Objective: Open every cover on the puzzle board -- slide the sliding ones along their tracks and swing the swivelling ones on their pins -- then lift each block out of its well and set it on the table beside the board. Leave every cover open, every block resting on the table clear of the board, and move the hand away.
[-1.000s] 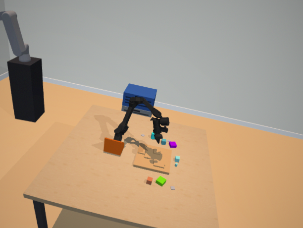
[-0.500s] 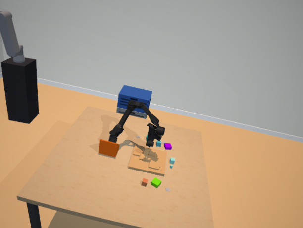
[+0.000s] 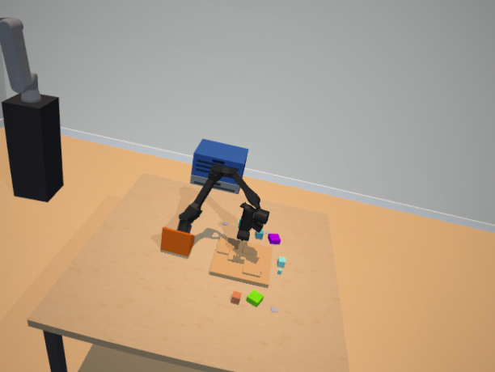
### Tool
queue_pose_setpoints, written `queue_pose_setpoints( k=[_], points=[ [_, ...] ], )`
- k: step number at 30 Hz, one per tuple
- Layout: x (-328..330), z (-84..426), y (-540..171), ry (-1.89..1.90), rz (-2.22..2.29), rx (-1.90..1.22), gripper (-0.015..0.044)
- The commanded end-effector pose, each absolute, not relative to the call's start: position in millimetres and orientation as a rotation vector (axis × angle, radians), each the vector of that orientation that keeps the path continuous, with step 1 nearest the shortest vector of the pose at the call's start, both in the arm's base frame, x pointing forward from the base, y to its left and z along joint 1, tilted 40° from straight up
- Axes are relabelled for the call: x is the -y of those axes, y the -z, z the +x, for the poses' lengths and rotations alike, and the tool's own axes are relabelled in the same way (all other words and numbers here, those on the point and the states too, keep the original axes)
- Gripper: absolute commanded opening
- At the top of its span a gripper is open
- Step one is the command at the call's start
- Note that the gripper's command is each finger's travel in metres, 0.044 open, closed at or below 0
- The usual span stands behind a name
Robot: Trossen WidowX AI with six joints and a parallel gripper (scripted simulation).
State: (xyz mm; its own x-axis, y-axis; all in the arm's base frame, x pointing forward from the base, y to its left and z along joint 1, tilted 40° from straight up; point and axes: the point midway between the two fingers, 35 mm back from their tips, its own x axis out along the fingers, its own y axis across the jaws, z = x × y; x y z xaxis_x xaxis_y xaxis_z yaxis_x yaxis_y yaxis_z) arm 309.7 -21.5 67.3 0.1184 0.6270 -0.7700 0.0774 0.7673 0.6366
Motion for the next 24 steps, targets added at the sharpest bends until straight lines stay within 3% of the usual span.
queue_pose_setpoints(
  k=[1, 24],
  points=[
    [19.9, 309.6, -67.1, -0.443, 0.63, -1.42, 0.0],
    [13.6, 311.6, -59.1, -0.442, 0.629, -1.42, 0.0]
  ],
)
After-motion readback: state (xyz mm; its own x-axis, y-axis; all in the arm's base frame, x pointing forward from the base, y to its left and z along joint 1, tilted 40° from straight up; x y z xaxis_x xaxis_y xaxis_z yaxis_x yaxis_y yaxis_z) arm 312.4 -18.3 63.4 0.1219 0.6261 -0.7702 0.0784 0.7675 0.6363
